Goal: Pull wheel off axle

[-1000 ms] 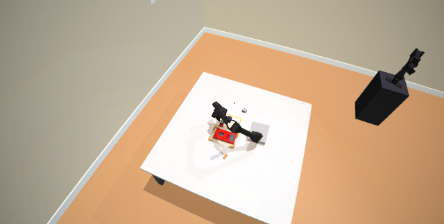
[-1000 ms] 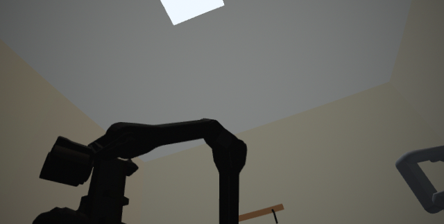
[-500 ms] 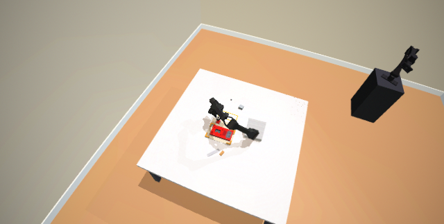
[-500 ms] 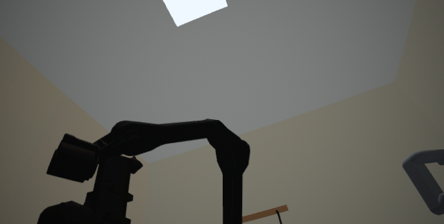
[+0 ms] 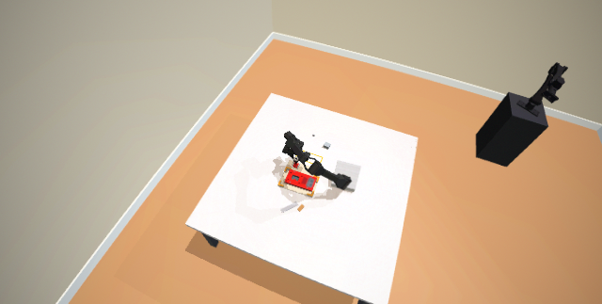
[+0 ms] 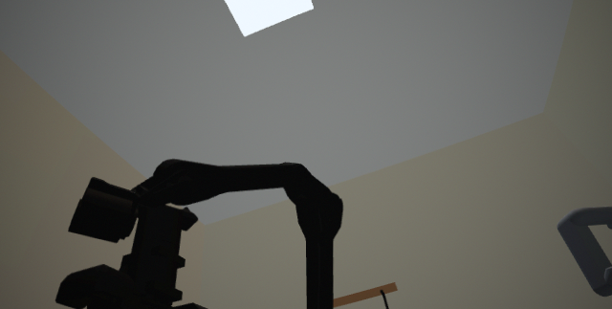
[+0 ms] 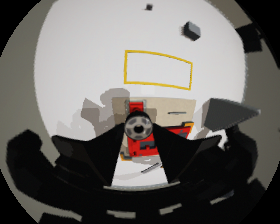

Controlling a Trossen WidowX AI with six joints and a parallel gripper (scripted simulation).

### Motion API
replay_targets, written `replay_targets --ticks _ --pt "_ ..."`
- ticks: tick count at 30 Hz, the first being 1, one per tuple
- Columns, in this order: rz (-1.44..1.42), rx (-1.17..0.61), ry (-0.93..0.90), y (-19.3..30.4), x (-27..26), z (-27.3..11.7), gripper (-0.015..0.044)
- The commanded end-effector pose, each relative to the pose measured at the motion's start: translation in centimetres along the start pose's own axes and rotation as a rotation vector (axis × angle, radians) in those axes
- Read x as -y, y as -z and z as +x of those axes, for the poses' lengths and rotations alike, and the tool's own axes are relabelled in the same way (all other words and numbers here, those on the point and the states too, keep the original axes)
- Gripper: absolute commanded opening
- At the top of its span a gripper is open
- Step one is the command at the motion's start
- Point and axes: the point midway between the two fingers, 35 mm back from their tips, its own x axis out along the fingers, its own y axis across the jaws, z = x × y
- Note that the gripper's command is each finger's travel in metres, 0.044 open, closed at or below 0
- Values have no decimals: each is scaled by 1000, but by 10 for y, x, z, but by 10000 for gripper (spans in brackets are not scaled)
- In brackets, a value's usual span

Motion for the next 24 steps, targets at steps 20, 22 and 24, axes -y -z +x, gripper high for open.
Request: replay_targets --ticks 20,22,24 --pt "-1 16 -8 -80 41 -28 0" --pt "-2 16 -7 -90 49 -28 0" --pt "-3 15 -6 -101 57 -29 0"
